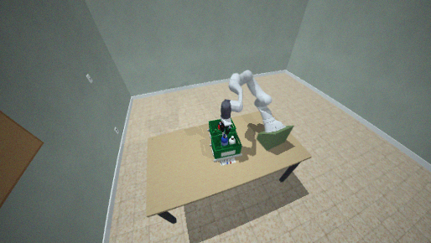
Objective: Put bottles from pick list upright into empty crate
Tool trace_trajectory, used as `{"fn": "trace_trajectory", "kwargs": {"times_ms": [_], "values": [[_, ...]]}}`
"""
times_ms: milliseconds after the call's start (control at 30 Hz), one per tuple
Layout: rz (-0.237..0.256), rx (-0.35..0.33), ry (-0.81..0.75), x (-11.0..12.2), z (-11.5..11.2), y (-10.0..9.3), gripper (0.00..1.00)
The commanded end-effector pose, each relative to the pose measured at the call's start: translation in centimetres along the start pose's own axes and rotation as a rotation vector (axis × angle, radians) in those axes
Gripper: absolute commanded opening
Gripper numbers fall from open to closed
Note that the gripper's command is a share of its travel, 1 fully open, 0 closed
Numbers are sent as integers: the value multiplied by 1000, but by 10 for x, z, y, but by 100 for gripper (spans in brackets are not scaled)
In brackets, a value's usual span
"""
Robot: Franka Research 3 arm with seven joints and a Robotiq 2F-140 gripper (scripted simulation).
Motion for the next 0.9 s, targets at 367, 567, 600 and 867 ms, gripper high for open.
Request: {"fn": "trace_trajectory", "kwargs": {"times_ms": [367, 567, 600, 867], "values": [[-5, 14, 7, 1, 3, 9, 0], [-5, 14, 7, 1, 3, 15, 0], [-5, 14, 7, 1, 3, 16, 0], [-5, 14, 7, 1, 4, 22, 0]]}}
Point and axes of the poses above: the point where the finger pads meet when closed, its own y axis out along the fingers, its own x axis across the jaws, z = x × y, the point moved 6 cm from there along -y, back along the fingers, and after that the axes turned 4 degrees about -y, right-handed, at the moved point
